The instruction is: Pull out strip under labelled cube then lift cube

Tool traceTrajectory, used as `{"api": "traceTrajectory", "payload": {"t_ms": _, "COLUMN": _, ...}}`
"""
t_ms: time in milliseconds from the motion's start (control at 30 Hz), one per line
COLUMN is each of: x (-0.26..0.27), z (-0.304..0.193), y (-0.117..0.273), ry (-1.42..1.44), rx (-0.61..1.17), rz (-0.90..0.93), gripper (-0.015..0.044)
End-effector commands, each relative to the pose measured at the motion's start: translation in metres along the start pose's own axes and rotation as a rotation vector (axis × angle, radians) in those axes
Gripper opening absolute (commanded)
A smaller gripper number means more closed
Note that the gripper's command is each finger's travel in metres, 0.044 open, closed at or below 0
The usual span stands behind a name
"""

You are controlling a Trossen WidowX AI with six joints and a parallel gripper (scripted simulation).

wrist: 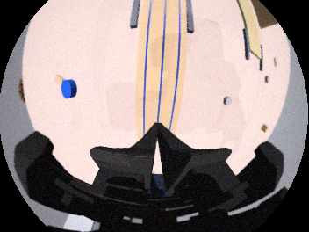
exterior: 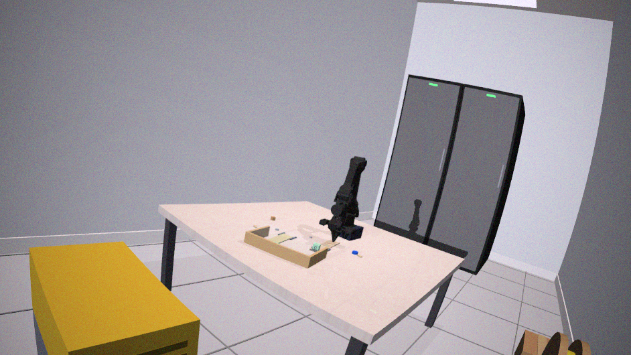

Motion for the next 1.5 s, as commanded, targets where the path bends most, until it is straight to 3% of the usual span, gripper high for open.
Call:
{"api": "traceTrajectory", "payload": {"t_ms": 0, "x": -0.001, "z": -0.012, "y": -0.005, "ry": -0.003, "rx": 0.034, "rz": -0.001, "gripper": 0.0}}
{"api": "traceTrajectory", "payload": {"t_ms": 933, "x": -0.001, "z": -0.012, "y": -0.005, "ry": -0.003, "rx": 0.034, "rz": -0.001, "gripper": 0.0}}
{"api": "traceTrajectory", "payload": {"t_ms": 1100, "x": 0.0, "z": 0.001, "y": 0.039, "ry": -0.003, "rx": 0.031, "rz": -0.001, "gripper": 0.0}}
{"api": "traceTrajectory", "payload": {"t_ms": 1333, "x": -0.001, "z": -0.002, "y": 0.042, "ry": -0.003, "rx": 0.033, "rz": -0.001, "gripper": 0.0}}
{"api": "traceTrajectory", "payload": {"t_ms": 1467, "x": 0.0, "z": 0.015, "y": 0.039, "ry": 0.134, "rx": 0.031, "rz": 0.001, "gripper": 0.0105}}
Point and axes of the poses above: the point midway between the two fingers, 35 mm back from their tips, its own y axis back along the fingers, its own x axis across the jaws, z = x × y, the point moved 2 cm from there along y, back along the fingers, and after that the axes turned 1 degree about -y, right-handed, at the moved point
